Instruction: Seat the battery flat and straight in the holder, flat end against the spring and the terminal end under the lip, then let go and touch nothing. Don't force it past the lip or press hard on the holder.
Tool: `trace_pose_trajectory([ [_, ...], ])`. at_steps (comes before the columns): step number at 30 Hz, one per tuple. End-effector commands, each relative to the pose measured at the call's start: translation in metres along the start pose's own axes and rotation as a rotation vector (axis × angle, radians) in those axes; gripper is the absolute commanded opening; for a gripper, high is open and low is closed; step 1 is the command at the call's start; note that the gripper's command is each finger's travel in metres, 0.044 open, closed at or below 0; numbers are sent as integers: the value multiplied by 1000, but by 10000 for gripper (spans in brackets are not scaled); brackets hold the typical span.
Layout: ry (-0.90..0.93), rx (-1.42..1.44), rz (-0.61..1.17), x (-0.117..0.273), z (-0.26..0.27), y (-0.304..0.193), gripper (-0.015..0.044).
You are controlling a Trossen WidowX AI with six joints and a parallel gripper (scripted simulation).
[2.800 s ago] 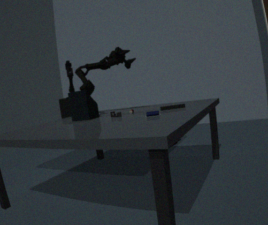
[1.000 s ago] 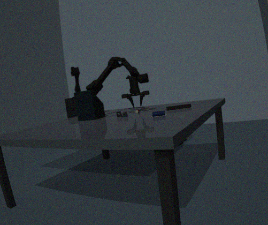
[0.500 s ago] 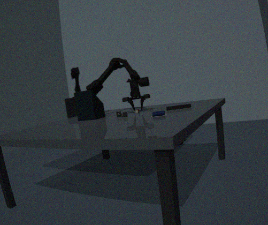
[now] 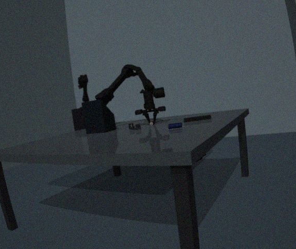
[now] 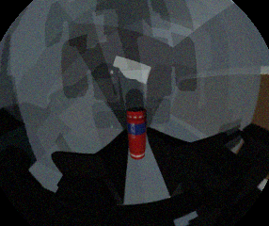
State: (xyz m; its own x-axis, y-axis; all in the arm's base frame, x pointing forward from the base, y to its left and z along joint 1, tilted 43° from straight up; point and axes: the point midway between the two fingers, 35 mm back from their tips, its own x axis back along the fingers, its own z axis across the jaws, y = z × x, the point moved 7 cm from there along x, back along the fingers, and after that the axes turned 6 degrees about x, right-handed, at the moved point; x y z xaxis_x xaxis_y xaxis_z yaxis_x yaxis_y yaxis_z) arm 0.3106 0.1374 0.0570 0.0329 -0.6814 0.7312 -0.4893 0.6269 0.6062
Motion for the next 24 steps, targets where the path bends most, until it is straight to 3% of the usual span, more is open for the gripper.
trace_pose_trajectory([
  [1,3,-6,3,-1,1,-1,85],
  [7,3,-6,3,1,1,-1,67],
  [13,3,-6,5,47,1,-1,67],
  [18,3,-16,6,49,1,-1,67],
  [24,5,-356,20,53,13,-21,67],
])
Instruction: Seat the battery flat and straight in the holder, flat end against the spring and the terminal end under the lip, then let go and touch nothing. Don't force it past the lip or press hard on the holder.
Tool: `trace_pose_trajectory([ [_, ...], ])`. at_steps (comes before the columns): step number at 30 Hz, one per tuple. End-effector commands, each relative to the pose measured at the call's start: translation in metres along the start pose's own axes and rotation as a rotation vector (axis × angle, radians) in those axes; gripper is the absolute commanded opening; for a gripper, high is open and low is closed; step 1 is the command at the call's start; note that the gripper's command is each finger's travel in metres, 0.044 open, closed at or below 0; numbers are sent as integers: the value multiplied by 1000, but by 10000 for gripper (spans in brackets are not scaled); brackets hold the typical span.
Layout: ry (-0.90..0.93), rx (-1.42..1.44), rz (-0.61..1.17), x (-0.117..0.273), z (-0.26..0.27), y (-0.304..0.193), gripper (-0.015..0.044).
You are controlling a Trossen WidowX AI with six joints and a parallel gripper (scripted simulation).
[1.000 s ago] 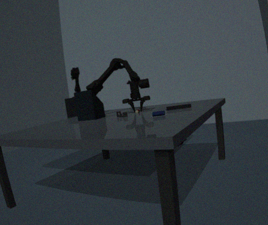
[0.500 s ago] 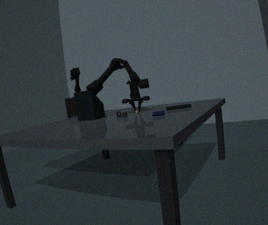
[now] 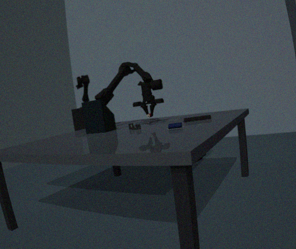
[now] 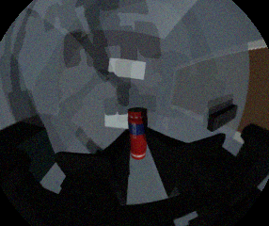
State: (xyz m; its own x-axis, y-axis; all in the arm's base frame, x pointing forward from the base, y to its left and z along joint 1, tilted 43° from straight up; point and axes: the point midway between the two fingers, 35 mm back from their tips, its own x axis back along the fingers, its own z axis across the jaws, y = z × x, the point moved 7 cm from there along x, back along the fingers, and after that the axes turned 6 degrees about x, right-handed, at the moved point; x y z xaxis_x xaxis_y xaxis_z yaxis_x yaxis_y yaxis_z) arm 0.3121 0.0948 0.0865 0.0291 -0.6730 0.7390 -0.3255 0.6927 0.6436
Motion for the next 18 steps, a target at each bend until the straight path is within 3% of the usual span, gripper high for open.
trace_pose_trajectory([
  [1,5,-241,12,3,8,-16,67],
  [18,-5,-1301,34,15,40,-71,67],
])
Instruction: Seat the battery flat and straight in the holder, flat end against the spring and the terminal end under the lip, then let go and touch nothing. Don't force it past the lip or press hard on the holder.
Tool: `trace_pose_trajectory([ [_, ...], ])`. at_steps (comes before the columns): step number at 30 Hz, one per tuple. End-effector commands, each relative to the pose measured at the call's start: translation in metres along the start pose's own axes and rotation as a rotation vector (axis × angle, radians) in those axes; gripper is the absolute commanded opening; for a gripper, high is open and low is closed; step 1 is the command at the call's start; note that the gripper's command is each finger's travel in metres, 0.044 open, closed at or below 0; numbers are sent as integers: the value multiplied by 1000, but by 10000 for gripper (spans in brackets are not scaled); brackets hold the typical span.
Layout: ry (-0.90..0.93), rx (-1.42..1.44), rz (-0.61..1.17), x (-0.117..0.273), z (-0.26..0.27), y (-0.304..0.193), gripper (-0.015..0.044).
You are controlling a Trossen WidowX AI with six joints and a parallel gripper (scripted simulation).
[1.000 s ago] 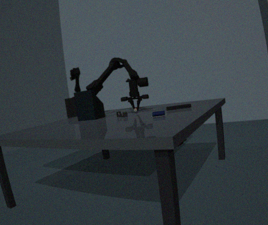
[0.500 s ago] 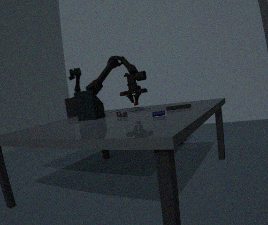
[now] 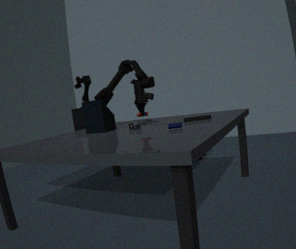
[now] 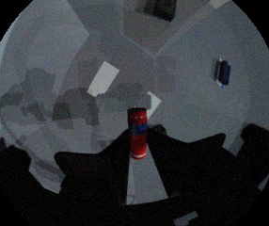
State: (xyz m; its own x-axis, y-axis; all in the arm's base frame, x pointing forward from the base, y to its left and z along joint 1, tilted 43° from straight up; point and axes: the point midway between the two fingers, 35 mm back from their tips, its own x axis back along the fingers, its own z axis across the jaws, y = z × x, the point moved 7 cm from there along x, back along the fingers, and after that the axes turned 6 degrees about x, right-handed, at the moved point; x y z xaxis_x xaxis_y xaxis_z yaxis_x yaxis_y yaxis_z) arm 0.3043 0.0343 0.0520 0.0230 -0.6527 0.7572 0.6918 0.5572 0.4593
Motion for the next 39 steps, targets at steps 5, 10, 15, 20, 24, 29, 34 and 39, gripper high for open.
trace_pose_trajectory([
  [5,3,-511,16,3,-11,-28,67],
  [10,2,-817,21,6,-16,-44,67],
  [15,1,-1123,26,8,-21,-59,67],
  [20,2,-1211,26,9,-23,-64,67],
  [24,4,-1208,23,9,-23,-63,67],
  [29,28,-1205,55,3,-24,-62,67],
  [34,78,-1197,116,-9,-27,-61,67],
  [39,127,-1189,177,-21,-30,-60,67],
])
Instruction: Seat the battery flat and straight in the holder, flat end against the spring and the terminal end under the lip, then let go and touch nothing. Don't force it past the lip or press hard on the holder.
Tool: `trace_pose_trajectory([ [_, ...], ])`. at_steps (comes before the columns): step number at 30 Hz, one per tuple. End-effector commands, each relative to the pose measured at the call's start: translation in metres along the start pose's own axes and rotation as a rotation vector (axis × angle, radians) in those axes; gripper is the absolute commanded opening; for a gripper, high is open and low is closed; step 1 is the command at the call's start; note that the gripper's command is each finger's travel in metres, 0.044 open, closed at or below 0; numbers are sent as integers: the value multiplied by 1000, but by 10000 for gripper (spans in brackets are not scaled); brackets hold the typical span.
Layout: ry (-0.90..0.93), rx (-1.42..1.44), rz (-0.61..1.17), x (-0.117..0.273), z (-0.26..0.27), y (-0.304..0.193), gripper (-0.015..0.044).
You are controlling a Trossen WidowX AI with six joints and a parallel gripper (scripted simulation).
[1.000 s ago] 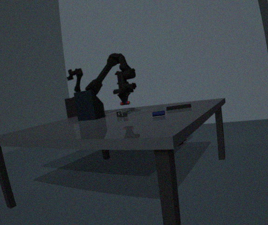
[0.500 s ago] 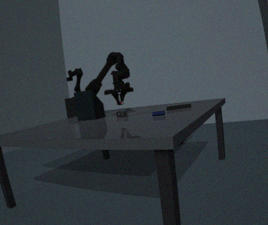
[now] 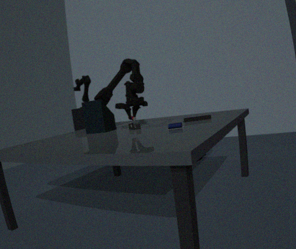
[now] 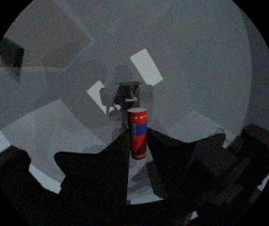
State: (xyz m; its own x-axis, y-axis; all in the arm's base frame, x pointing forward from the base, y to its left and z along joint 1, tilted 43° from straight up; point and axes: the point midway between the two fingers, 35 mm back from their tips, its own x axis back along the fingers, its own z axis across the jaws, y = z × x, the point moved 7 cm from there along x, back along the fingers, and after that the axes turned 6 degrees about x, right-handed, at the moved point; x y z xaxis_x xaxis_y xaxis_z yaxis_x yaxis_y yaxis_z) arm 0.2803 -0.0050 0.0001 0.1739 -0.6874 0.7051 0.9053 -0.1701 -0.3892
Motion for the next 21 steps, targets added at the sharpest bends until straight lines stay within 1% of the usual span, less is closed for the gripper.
trace_pose_trajectory([
  [1,8,14,56,-9,2,6,67],
  [6,13,18,118,-19,2,9,67],
  [21,14,22,189,-24,2,18,67],
])
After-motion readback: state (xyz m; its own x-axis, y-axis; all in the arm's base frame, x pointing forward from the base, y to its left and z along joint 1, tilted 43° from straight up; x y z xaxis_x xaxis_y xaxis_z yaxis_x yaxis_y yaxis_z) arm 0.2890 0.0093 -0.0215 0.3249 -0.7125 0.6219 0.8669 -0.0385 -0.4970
